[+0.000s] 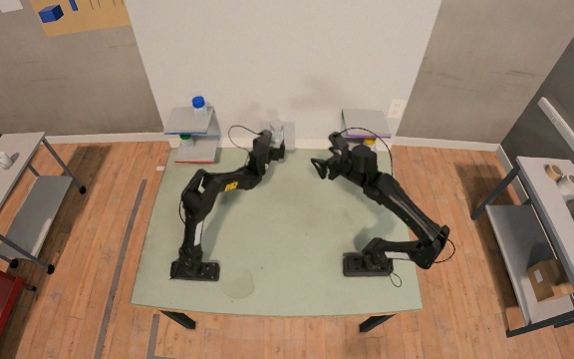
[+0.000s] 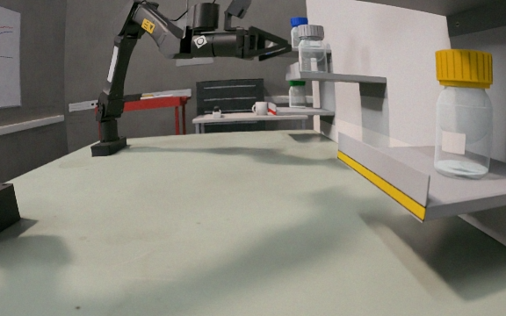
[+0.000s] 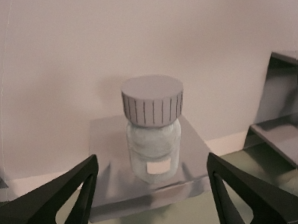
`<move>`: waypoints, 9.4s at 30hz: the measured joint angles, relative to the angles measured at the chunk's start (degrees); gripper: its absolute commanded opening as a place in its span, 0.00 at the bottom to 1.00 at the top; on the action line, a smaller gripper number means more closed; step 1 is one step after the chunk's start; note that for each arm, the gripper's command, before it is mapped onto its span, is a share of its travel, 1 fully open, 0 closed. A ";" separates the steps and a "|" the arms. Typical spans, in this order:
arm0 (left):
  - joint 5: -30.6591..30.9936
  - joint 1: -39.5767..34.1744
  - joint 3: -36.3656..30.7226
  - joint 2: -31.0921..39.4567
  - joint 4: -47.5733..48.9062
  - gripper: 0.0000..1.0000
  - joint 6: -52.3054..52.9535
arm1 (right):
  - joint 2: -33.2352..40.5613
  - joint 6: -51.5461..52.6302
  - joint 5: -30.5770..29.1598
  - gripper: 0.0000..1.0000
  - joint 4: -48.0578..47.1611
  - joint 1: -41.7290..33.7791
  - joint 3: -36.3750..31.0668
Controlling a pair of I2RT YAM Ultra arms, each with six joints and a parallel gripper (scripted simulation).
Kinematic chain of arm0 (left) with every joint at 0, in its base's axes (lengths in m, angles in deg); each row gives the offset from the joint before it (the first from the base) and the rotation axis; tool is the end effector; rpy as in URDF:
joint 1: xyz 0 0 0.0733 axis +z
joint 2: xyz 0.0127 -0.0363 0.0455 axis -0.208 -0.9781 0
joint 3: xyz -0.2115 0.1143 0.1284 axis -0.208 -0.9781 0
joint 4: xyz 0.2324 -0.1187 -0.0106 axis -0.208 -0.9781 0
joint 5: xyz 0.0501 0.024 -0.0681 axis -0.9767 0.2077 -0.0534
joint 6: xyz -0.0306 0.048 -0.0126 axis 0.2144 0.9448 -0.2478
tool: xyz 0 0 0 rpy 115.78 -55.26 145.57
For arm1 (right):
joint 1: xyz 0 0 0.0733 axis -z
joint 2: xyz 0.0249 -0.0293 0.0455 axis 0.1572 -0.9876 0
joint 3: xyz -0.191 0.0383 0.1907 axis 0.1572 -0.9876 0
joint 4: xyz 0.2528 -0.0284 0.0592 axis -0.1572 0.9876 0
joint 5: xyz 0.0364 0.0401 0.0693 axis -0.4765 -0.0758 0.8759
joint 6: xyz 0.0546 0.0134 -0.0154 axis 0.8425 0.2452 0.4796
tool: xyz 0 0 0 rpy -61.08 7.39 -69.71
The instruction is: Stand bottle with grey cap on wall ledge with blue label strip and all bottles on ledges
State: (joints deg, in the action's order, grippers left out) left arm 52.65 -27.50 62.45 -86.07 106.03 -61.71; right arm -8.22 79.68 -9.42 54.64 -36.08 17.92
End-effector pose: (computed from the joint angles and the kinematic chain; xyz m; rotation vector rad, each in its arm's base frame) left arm 0.3718 -0.2840 0.2382 0.2535 1.6279 -0.2029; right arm 0.1462 0.1452 0.4020 -0.6627 1.7625 0.5142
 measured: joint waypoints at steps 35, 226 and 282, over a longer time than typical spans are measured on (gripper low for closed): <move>1.36 1.22 11.45 -3.74 -3.85 0.94 0.11 | 0.00 0.00 0.00 0.89 0.02 0.00 0.00; 32.65 53.90 11.87 25.97 -36.85 0.49 0.20 | 0.00 0.00 0.00 0.89 0.02 0.00 0.00; 31.17 52.02 17.31 12.35 -26.01 0.49 0.22 | 0.00 0.00 0.00 0.89 0.02 0.00 0.00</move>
State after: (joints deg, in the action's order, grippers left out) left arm 83.81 24.52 79.76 -73.72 80.02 -61.49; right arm -8.22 79.68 -9.42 54.67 -36.08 17.92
